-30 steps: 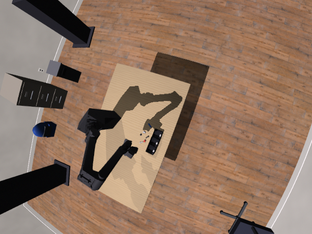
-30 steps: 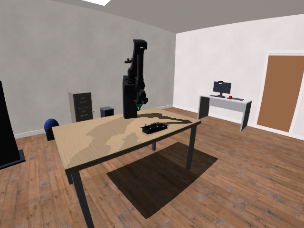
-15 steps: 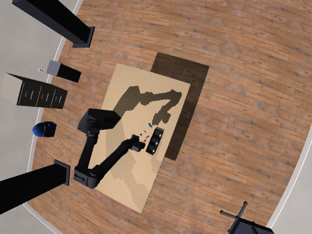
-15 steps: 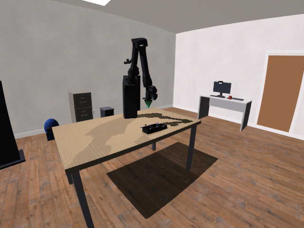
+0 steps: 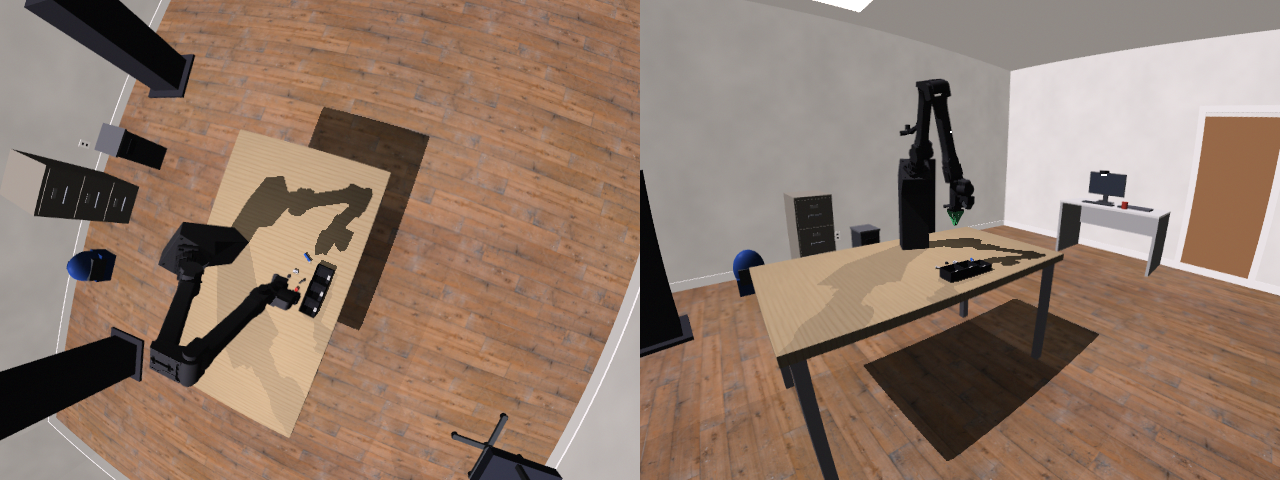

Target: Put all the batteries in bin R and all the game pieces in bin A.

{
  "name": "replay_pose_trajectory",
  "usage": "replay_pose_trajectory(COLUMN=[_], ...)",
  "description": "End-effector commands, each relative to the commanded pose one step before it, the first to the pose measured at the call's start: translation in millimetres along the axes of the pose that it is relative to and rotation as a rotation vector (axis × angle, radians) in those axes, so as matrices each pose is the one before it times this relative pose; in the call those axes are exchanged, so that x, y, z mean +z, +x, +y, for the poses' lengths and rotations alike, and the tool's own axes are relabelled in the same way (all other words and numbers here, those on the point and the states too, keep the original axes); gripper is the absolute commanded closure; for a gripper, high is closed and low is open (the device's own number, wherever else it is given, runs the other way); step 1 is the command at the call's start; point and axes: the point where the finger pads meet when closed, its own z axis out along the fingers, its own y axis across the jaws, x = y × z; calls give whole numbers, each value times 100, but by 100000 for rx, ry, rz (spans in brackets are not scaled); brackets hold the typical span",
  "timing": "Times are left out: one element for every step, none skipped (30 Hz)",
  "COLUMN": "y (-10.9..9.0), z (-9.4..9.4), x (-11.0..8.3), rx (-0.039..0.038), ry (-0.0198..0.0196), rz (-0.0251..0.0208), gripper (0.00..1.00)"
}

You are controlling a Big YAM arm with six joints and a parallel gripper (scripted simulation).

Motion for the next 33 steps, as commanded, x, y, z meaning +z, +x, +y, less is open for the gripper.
replay_pose_trajectory(y=[-303, -3, 28, 30, 48, 41, -1, -29, 0, 0, 248, 9, 9, 9, 9, 9, 9, 14, -336, 11, 65, 144, 165, 36, 5, 0, 0, 124, -19, -72, 7, 7, -7], z=[-740, -18, -7, -2, 2, -2, -11, -15, 0, 0, 583, -7, -7, -7, -7, -7, -7, -16, -612, -8, -5, 24, 39, 7, -7, 0, 0, 3, -6, 519, -3, -3, -535], x=[-449, -34, -4, 11, 19, 6, -18, -27, 0, 0, 216, -3, -3, -3, -3, -3, -3, -2, -283, -3, -2, 70, 110, 34, -6, 0, 0, 0, -7, 61, -1, -1, -91], rx=[1775, -98, -116, -107, -121, -116, -75, -45, 0, 0, -707, 0, 0, 0, 0, 0, 0, 0, 464, 69, 294, -99, -169, -41, 13, 0, 0, -47, 7, -497, 0, 0, 485], ry=[845, -22, -25, -23, -26, -25, -16, -9, 0, 0, -662, 0, 0, 0, 0, 0, 0, -2, 641, 1, 43, -32, -41, -2, 13, 0, 0, -24, 7, -596, 0, 0, 607], rz=[-2313, -63, 18, 6, 74, 76, -46, -132, 0, 0, 1443, 1, 1, 1, 1, 1, 1, 0, -1834, 1, 236, 406, 418, 26, -31, 0, 0, 439, -108, 460, 1, 1, -810], gripper=[92, 92, 92, 92, 92, 92, 92, 92, 92, 92, 92, 92, 92, 92, 92, 92, 92, 92, 92, 92, 92, 92, 92, 92, 92, 92, 92, 92, 92, 92, 92, 92, 92])
